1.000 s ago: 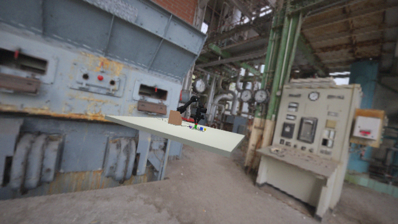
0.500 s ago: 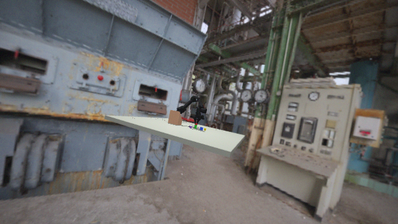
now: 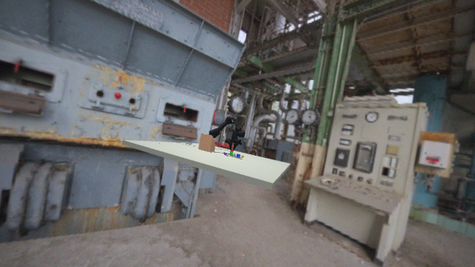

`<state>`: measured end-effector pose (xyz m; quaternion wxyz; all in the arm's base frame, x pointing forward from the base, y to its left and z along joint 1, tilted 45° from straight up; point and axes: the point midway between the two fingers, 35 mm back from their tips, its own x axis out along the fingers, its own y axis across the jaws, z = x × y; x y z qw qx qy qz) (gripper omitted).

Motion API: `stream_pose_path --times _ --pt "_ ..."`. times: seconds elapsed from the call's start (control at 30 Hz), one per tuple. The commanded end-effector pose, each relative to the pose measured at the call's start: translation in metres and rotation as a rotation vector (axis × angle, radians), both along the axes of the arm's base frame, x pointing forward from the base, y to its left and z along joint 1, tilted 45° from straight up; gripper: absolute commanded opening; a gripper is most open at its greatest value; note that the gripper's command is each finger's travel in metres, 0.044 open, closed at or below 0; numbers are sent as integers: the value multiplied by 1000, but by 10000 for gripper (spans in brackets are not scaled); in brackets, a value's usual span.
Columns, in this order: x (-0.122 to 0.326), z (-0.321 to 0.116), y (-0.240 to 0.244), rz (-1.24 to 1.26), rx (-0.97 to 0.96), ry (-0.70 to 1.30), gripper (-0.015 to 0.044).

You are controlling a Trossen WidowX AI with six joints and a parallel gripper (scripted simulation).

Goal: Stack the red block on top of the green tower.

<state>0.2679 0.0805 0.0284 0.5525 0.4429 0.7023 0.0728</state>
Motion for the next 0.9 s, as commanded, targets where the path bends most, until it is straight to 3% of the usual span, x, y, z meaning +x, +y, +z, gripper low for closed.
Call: stream_pose_path --times 0.0,0.2,0.87 --pt "0 0 0 0 -1 0 289" --pt "0 0 0 0 -1 0 440" --pt "0 0 0 0 -1 0 440"
